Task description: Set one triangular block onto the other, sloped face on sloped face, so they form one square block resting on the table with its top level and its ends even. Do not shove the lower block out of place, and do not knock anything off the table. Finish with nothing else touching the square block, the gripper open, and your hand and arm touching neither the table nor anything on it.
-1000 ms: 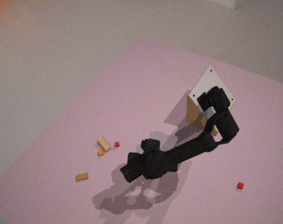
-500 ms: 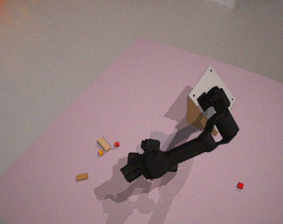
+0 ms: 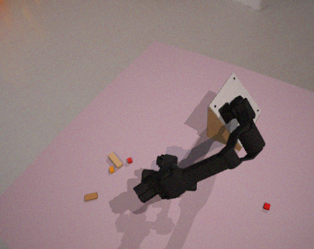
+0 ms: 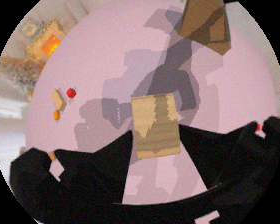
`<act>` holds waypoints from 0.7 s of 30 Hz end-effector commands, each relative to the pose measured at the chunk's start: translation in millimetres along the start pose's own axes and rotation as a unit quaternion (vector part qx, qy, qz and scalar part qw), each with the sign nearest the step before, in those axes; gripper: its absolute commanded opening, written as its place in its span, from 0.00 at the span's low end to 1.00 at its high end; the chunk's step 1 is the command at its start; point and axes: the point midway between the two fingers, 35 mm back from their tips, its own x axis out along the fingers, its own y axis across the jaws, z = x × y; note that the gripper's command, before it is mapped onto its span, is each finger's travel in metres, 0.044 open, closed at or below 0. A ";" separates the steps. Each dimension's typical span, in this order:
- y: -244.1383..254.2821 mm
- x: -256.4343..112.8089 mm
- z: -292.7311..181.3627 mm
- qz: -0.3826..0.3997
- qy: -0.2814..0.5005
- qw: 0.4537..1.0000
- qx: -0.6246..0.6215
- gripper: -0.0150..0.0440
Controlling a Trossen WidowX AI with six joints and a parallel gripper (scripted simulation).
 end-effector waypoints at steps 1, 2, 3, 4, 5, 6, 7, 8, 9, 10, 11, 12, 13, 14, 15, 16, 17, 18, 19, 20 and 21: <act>-0.1 0.0 0.0 0.000 0.000 1.000 0.000 0.92; -0.1 0.0 0.0 0.000 0.000 1.000 0.000 0.97; -0.1 0.0 0.0 0.000 0.000 1.000 0.000 1.00; -0.1 0.0 0.0 0.000 0.000 1.000 0.000 1.00; -0.1 0.0 0.0 0.000 0.000 1.000 0.000 1.00; -0.1 0.0 0.0 0.000 0.000 1.000 0.000 1.00; -0.1 0.0 0.0 0.000 0.000 1.000 0.000 1.00; -0.1 0.0 0.0 0.000 0.000 1.000 0.000 1.00; -0.1 0.0 0.0 0.000 0.000 1.000 0.000 1.00; -0.1 0.0 0.0 0.000 0.000 1.000 0.000 1.00; 0.2 -1.9 -0.3 0.000 0.000 1.000 0.000 1.00; 1.0 -7.7 -1.2 0.000 0.000 1.000 0.000 1.00; 1.9 -15.3 -2.2 0.000 0.000 1.000 0.000 1.00; 3.0 -26.9 -3.3 0.001 0.000 1.000 0.000 1.00; 3.7 -39.6 -4.1 0.001 0.000 1.000 0.000 1.00; 4.1 -52.7 -4.4 0.001 0.000 1.000 0.000 1.00; 4.0 -65.8 -4.2 0.002 0.000 1.000 0.000 1.00; 3.4 -78.9 -3.6 0.002 0.000 1.000 0.000 1.00; 2.4 -92.0 -2.5 0.002 0.000 1.000 0.000 1.00; 1.3 -102.4 -1.2 0.002 0.000 1.000 0.000 1.00; 0.4 -108.6 -0.3 0.002 0.000 1.000 0.000 1.00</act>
